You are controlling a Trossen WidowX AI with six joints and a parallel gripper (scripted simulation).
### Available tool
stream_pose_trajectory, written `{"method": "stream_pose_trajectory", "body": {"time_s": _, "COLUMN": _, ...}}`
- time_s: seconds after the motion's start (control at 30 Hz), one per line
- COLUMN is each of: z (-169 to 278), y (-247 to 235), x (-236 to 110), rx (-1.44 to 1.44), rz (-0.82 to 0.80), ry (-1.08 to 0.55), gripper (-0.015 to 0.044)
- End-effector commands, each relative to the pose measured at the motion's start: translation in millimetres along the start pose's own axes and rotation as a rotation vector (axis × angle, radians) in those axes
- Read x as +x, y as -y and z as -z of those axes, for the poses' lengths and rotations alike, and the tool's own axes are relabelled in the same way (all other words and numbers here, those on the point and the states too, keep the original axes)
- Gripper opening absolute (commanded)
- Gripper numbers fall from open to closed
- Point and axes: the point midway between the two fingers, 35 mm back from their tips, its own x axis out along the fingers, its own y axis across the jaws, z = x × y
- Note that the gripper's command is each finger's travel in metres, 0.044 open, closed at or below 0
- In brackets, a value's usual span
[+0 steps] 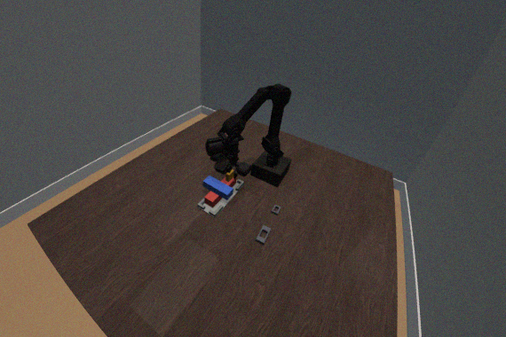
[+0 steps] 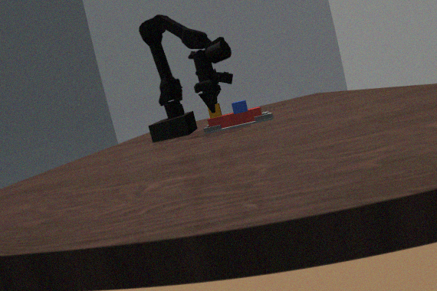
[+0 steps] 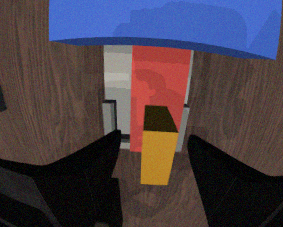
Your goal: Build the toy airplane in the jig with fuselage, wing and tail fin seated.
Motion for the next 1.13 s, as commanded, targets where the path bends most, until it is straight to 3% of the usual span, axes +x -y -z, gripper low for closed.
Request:
{"method": "stream_pose_trajectory", "body": {"time_s": 0.0, "z": -3, "y": 2, "x": -20, "rx": 0.0, "rz": 0.002, "ry": 0.002, "gripper": 0.026}}
{"method": "stream_pose_trajectory", "body": {"time_s": 0.13, "z": -2, "y": 1, "x": -79, "rx": -0.003, "rz": 0.003, "ry": -0.001, "gripper": 0.026}}
{"method": "stream_pose_trajectory", "body": {"time_s": 0.2, "z": -1, "y": 0, "x": -89, "rx": -0.004, "rz": 0.003, "ry": -0.002, "gripper": 0.026}}
{"method": "stream_pose_trajectory", "body": {"time_s": 1.1, "z": -9, "y": 3, "x": -89, "rx": -0.004, "rz": 0.003, "ry": -0.001, "gripper": 0.026}}
